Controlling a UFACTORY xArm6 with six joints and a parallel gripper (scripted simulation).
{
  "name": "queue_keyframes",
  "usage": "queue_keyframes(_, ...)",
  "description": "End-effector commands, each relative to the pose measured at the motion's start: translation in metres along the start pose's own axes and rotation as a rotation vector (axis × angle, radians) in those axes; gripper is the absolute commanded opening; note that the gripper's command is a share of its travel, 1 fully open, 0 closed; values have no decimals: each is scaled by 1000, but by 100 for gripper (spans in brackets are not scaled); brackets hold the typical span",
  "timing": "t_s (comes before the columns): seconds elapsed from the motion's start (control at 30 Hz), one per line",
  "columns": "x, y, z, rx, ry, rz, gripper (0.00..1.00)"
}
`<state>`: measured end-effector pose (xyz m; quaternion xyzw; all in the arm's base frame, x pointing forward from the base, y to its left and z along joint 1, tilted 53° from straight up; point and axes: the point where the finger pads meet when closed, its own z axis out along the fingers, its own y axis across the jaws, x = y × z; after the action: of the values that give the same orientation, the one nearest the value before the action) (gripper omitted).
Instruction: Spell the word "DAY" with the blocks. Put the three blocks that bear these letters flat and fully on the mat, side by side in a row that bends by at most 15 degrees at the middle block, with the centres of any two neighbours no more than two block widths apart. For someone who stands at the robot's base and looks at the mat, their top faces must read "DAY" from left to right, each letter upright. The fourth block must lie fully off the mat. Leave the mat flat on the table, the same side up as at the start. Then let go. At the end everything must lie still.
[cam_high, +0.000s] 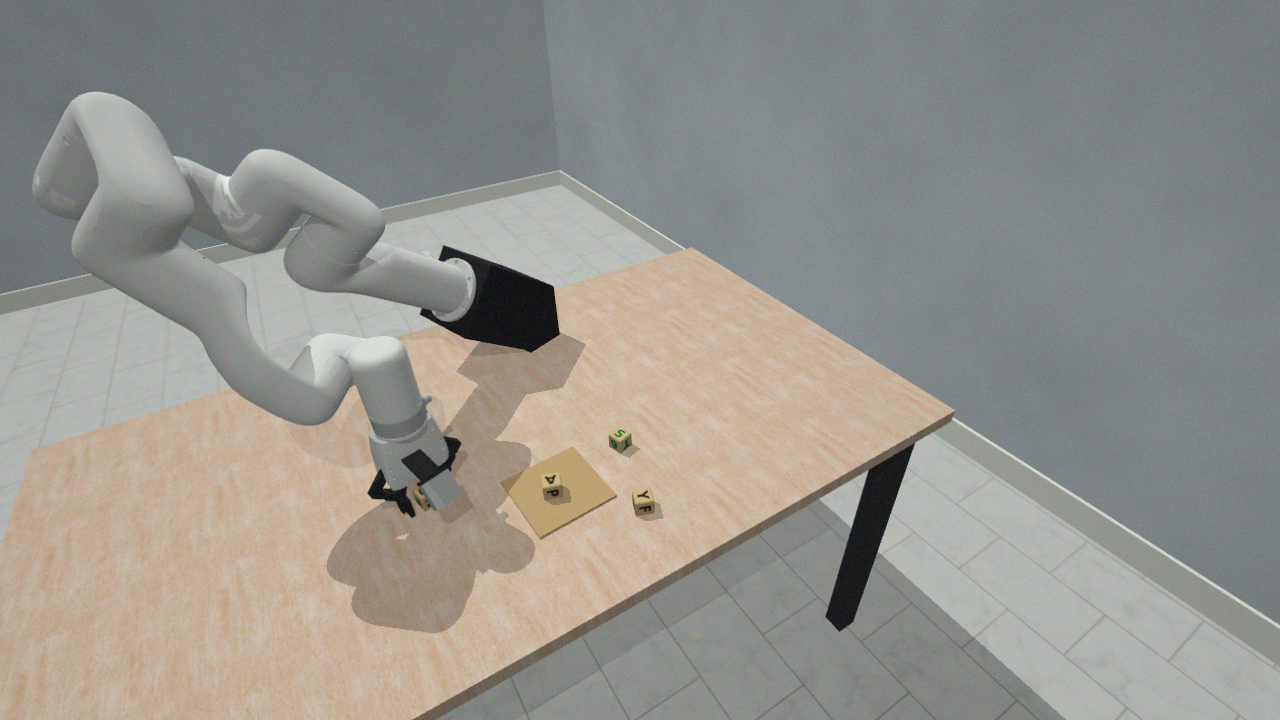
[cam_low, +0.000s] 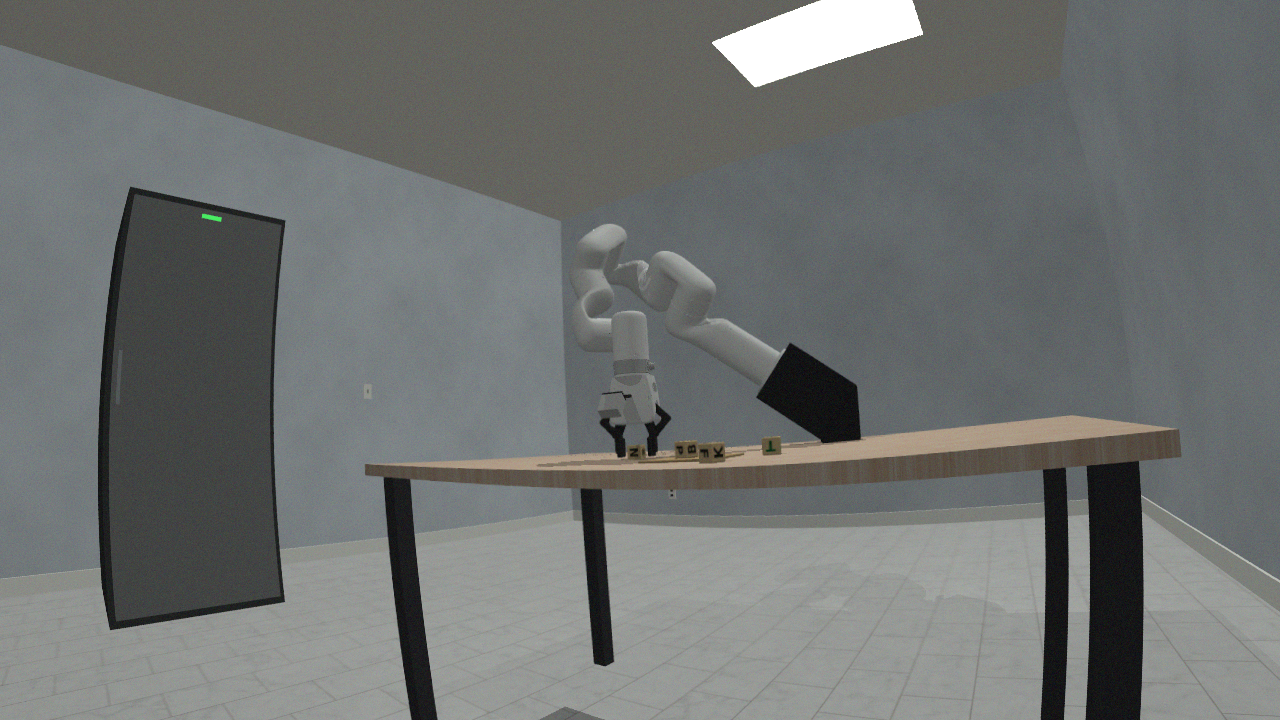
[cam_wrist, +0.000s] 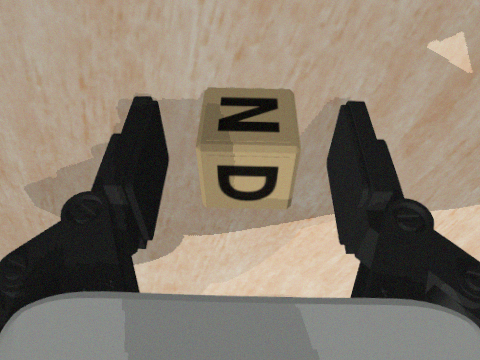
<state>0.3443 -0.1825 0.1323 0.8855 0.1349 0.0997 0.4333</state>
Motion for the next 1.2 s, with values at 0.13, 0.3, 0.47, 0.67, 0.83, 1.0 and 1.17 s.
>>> queue_keyframes(0.13, 1, 0, 0, 0, 2, 0, 47)
queue_keyframes(0.3, 1, 0, 0, 0, 2, 0, 47)
queue_keyframes(0.47, 1, 0, 0, 0, 2, 0, 47)
queue_keyframes(0.67, 1, 0, 0, 0, 2, 0, 27)
queue_keyframes(0.83, 1, 0, 0, 0, 2, 0, 27)
queue_keyframes(1.0, 1, 0, 0, 0, 2, 0, 27)
queue_keyframes(1.17, 1, 0, 0, 0, 2, 0, 27)
